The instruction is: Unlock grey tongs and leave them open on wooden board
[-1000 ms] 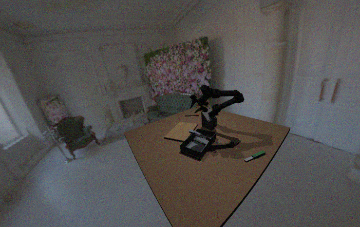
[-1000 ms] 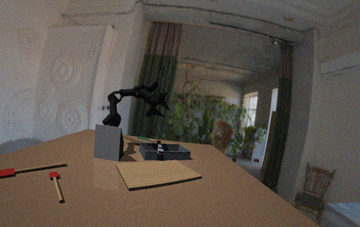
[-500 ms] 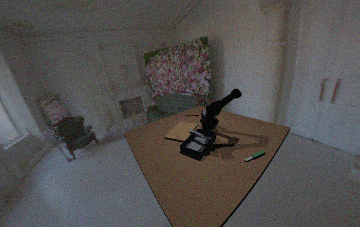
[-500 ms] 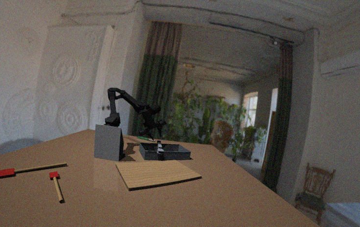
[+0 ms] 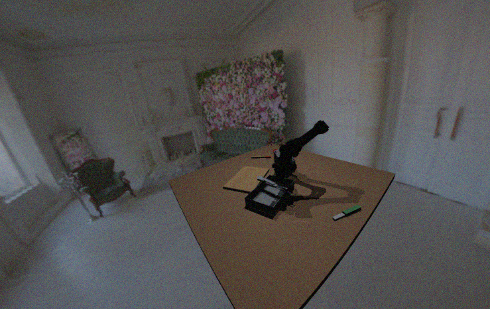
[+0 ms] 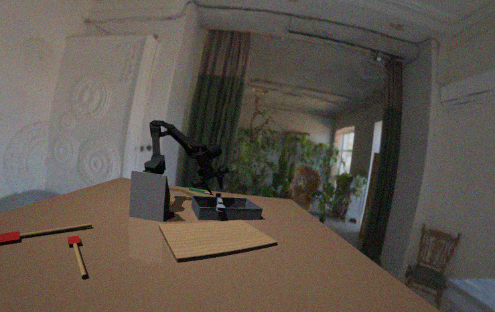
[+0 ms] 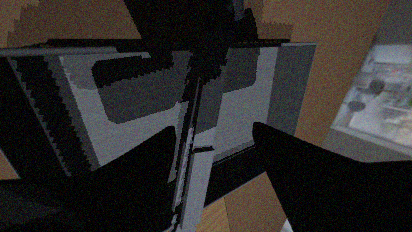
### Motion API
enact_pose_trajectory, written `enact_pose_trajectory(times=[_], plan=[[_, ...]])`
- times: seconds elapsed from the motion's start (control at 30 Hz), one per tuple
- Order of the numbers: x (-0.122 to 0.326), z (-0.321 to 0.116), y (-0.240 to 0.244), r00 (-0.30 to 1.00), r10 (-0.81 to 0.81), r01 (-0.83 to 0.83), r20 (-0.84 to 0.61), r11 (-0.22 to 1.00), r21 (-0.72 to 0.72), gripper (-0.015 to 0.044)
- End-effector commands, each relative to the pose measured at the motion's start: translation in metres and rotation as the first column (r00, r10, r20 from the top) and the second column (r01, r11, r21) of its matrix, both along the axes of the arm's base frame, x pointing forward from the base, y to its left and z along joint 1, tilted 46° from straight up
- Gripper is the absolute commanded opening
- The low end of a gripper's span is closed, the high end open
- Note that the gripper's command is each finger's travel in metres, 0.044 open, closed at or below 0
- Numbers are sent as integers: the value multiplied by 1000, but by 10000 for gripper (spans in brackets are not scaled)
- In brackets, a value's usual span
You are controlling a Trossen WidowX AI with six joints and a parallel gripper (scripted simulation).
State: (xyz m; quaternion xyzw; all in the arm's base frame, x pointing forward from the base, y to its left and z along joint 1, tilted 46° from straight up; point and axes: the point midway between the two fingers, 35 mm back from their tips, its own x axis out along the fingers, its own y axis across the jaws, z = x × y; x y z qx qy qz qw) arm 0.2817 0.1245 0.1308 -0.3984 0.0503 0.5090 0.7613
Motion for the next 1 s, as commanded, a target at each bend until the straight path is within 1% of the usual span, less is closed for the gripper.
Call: enact_pose_trajectory(times=[0.0,0.97], plan=[[3,-6,3,1000,-4,4,-16,1000,-2,260],[26,-28,37,1000,-3,3,-15,1000,-2,260]])
